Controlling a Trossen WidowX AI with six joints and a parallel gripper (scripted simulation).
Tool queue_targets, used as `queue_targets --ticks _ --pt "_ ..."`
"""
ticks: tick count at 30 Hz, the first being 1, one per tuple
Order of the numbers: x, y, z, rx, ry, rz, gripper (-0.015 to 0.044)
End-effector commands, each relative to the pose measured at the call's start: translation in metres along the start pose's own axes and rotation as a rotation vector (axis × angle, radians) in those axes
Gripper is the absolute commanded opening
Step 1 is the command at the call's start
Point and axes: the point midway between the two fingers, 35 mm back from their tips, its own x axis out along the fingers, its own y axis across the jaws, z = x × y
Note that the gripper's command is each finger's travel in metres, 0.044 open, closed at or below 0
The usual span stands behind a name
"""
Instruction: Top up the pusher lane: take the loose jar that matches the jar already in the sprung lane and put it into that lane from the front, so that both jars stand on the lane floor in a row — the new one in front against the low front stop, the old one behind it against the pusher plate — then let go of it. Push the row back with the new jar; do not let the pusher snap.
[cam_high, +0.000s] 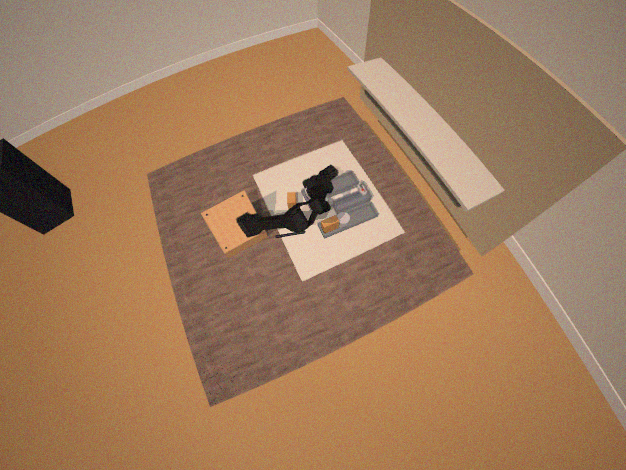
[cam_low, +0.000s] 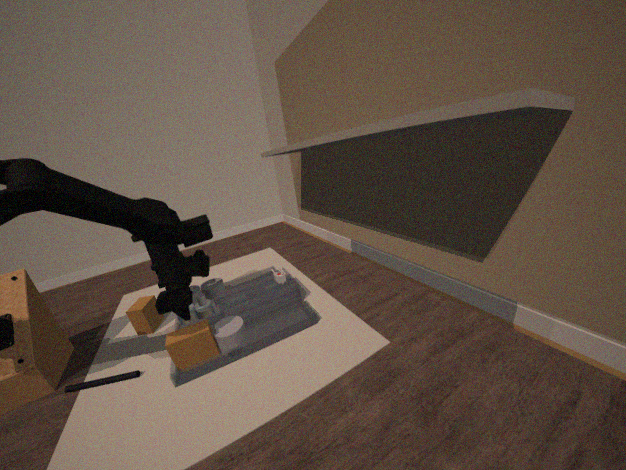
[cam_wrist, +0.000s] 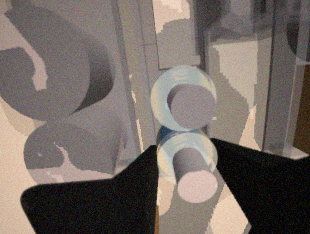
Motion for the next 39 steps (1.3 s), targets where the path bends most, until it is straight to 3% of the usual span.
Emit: queue_targets --ticks 1,39 --pt "0.0008 -0.0012 0.0036 0.009 -0.015 -0.007 0.0000" --pt "0.0042 -0.0012 -0.0018 0.009 -0.015 -0.007 0.0000"
